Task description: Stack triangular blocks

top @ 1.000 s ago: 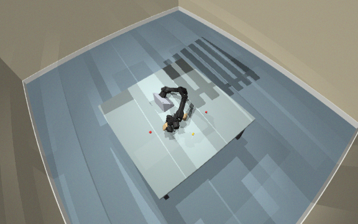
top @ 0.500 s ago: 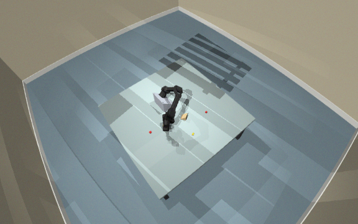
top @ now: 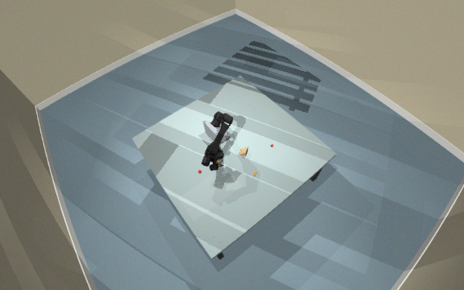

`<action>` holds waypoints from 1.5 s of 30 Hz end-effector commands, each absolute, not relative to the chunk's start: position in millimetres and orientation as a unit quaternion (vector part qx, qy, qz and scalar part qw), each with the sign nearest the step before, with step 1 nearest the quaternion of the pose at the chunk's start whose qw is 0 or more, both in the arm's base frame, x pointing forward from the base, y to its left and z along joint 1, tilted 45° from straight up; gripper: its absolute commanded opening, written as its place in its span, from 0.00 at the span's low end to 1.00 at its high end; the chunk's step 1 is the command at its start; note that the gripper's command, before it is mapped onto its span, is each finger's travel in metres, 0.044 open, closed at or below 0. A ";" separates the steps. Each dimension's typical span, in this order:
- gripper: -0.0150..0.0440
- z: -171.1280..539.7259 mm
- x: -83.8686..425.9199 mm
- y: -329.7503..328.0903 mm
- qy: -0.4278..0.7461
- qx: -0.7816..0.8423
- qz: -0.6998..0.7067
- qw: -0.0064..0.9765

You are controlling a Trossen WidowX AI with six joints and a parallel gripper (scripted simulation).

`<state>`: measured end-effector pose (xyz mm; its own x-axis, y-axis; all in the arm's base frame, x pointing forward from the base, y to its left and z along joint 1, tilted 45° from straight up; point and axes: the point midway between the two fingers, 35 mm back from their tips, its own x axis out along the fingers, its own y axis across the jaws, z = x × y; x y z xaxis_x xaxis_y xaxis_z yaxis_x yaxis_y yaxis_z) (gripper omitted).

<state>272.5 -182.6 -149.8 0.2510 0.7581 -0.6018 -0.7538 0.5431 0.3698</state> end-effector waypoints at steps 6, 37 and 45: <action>0.25 -159.9 260.6 -193.2 0.277 0.061 0.470 0.836; 1.00 -165.8 255.0 -194.9 0.236 0.086 0.468 0.848; 1.00 -139.6 251.8 -221.0 0.243 0.079 0.456 0.852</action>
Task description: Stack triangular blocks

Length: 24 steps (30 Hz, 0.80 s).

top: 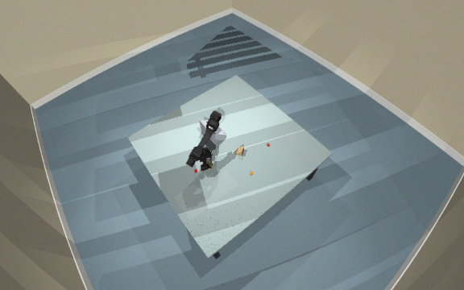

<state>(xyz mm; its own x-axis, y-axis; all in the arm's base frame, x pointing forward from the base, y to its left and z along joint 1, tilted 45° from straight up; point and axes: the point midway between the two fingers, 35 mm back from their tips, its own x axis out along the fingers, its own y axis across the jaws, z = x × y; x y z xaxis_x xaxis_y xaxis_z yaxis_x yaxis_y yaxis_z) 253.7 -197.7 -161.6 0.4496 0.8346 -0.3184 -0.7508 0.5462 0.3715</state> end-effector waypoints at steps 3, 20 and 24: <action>1.00 -101.0 242.8 -253.5 0.254 0.071 0.440 0.858; 1.00 -107.3 270.9 -196.7 0.580 -0.086 0.517 0.624; 1.00 -99.7 291.9 -185.9 0.690 -0.199 0.443 0.536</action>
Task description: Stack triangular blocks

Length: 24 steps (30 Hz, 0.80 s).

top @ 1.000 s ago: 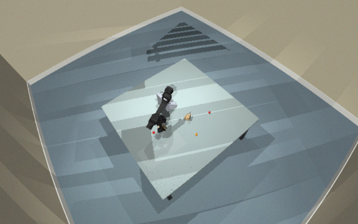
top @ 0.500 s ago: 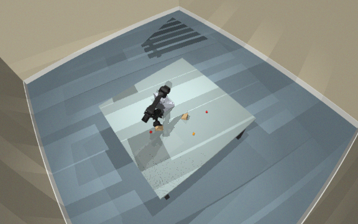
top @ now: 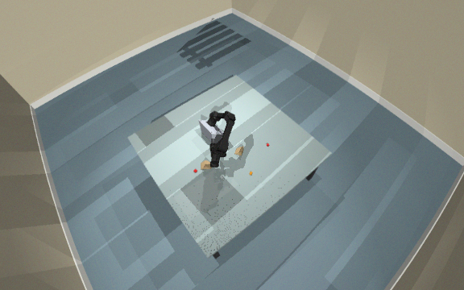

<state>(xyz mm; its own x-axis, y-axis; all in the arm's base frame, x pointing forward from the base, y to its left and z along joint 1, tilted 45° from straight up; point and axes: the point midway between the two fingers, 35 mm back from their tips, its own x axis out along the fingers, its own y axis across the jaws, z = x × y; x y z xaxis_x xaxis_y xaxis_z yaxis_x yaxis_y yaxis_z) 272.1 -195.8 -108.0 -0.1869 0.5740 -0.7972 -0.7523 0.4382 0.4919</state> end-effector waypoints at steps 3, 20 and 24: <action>1.00 -97.2 296.5 -184.2 0.704 -0.220 0.425 0.524; 1.00 -159.8 274.7 -177.9 0.704 -0.220 0.425 0.524; 1.00 -191.4 258.9 -171.7 0.705 -0.220 0.425 0.524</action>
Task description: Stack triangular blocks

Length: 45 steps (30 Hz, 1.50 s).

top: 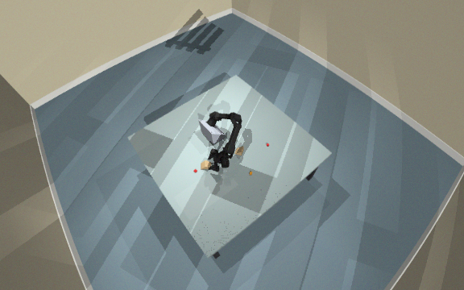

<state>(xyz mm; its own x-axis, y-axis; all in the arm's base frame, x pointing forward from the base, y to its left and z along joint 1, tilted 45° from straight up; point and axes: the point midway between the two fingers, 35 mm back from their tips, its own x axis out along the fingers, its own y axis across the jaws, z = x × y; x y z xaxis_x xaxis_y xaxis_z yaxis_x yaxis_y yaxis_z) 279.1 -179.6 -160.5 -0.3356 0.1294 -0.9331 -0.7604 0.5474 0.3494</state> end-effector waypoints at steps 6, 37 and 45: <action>1.00 -191.4 259.0 -171.8 0.705 -0.220 0.425 0.524; 0.25 -162.1 257.6 -199.8 0.705 -0.218 0.424 0.525; 0.25 -133.8 251.3 -226.7 0.706 -0.218 0.424 0.524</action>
<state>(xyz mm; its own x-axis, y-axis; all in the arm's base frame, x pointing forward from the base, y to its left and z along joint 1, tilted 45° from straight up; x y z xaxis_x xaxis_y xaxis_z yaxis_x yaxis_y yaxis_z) 253.6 -211.3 -149.7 -0.3573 0.1457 -0.9226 -0.7497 0.5444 0.3763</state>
